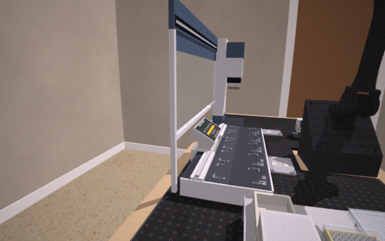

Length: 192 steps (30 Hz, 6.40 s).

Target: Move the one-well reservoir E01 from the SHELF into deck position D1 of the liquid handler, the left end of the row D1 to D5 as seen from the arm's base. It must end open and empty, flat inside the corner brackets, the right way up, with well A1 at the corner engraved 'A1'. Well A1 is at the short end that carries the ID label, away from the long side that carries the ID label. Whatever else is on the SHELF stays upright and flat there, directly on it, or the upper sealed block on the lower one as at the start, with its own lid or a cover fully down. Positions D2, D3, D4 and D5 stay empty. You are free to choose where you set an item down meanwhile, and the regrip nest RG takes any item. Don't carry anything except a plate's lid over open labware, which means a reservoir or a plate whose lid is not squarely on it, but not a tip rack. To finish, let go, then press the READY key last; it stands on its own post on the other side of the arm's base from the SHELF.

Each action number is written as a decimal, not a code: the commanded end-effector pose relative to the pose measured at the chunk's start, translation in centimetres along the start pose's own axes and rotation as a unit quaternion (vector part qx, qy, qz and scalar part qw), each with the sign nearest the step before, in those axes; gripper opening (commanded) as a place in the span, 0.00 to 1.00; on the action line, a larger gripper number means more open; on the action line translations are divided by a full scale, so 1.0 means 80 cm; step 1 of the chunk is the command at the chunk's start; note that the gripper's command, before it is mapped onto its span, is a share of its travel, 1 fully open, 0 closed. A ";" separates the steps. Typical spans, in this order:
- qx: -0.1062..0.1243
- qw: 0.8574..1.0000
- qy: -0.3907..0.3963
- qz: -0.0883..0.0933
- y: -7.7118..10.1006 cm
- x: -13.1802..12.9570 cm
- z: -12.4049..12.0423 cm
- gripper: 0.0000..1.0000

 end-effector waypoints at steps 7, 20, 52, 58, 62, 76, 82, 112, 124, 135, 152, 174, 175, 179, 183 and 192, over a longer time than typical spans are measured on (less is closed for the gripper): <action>-0.034 0.999 0.001 0.003 0.025 0.005 0.022 1.00; -0.034 0.999 0.001 0.003 0.025 0.005 0.022 1.00; -0.031 0.999 0.006 -0.006 0.026 -0.114 0.039 1.00; -0.037 0.999 0.009 -0.009 0.034 -0.135 0.041 1.00; -0.031 0.999 0.006 -0.004 0.023 -0.130 0.033 1.00; -0.031 0.999 0.006 -0.004 0.023 -0.130 0.033 1.00; -0.031 0.999 0.006 -0.004 0.023 -0.130 0.033 1.00; -0.026 1.000 0.007 -0.011 0.025 -0.259 0.048 1.00; -0.025 1.000 0.007 -0.012 0.025 -0.324 0.051 1.00; -0.024 1.000 0.007 -0.014 0.026 -0.394 0.054 1.00; -0.024 1.000 0.009 -0.011 0.023 -0.402 0.054 1.00; -0.024 1.000 0.009 -0.011 0.023 -0.402 0.054 1.00; -0.024 1.000 0.009 -0.011 0.023 -0.402 0.054 1.00; -0.026 1.000 0.011 -0.008 0.020 -0.365 0.060 1.00; -0.030 0.999 0.014 -0.010 0.025 -0.341 0.072 1.00; -0.028 1.000 0.010 -0.007 0.022 -0.299 0.080 1.00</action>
Point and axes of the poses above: the point where the finger pads meet when closed, its own y axis back along the fingers, its own x axis across the jaws, z = x × y, the point moved 1 cm from there along y, back along the fingers, and after that the axes turned 5 degrees about -y, right-handed, at the moved point
